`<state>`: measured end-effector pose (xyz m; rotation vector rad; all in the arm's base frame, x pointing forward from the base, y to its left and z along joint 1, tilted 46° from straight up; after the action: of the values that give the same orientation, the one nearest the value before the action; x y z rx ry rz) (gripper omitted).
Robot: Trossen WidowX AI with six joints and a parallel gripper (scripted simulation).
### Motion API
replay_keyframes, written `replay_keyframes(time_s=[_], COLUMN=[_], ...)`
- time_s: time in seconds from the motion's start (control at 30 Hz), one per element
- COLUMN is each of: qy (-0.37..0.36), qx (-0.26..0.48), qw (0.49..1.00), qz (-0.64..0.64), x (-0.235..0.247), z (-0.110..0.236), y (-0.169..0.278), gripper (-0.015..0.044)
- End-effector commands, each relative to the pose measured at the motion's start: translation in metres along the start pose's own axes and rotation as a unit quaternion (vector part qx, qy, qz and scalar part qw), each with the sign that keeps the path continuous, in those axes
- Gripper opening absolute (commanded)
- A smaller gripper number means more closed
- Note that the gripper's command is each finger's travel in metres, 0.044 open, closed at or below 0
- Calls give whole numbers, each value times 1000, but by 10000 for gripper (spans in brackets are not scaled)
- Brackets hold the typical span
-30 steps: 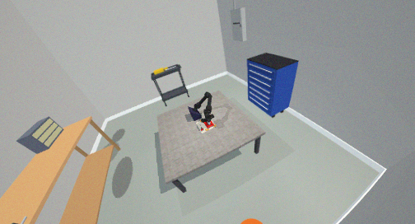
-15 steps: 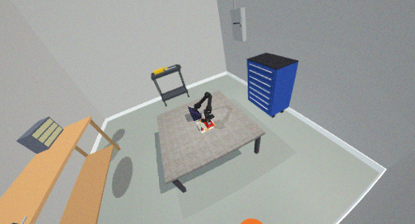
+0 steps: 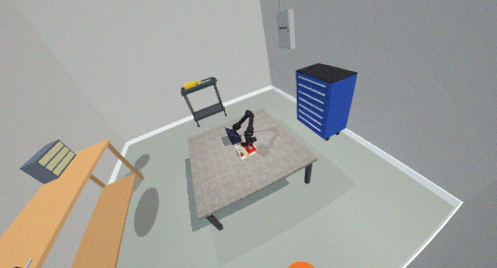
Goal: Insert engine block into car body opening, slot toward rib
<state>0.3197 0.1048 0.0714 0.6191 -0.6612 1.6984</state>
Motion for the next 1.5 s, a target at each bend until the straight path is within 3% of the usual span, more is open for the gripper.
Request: replay_keyframes(time_s=[0.0, 1.43, 1.47], qy=[-2, -2, 0], qx=[0, 0, 0], qw=[1000, 1000, 1000], qz=[-3, -3, 0], x=[0, 0, 0], z=[-1, -8, -7], y=[0, 0, 0], gripper=[158, 158, 185])
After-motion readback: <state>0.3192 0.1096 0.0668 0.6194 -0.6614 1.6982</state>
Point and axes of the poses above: the point midway between the two fingers, 35 mm back from their tips, its own z axis back along the fingers, its own x axis across the jaws, y = z × x, the point moved 2 cm from there along z, back along the fingers, and after that the axes turned 6 degrees about z, right-handed, at the moved point
